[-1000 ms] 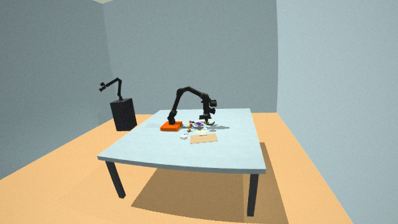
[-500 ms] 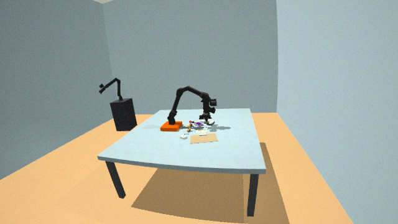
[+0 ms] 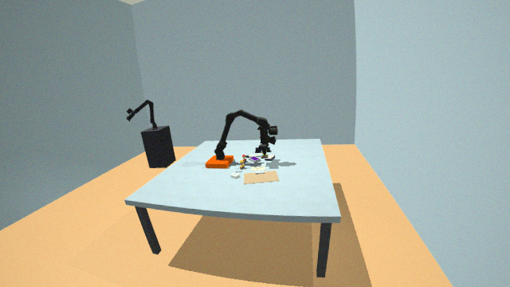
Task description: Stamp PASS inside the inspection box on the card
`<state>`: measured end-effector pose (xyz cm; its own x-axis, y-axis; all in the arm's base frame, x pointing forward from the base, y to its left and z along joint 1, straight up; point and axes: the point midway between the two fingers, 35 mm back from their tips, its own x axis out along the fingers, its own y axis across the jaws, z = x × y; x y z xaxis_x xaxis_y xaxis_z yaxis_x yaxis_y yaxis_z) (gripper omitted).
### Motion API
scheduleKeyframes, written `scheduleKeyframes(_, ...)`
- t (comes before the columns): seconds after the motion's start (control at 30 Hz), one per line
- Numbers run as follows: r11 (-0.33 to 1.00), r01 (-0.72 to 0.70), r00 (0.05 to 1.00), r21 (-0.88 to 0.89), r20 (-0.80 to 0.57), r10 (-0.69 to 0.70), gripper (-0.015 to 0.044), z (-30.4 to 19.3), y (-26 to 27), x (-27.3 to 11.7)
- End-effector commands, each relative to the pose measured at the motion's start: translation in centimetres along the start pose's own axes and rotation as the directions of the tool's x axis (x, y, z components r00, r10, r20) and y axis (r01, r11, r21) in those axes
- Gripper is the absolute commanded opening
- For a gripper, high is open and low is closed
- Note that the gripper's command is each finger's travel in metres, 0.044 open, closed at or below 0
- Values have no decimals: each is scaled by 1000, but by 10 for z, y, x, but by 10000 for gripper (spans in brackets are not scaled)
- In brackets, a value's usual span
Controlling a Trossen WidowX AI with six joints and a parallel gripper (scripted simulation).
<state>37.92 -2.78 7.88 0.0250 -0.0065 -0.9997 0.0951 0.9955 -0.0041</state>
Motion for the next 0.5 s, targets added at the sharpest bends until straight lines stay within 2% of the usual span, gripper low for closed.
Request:
scheduleKeyframes(0.0, 1000, 3, 1000, 3, 8, -3, 0, 1, 0, -5)
scheduleKeyframes(0.47, 1000, 4, 1000, 3, 7, -4, 0, 0, 0, -12)
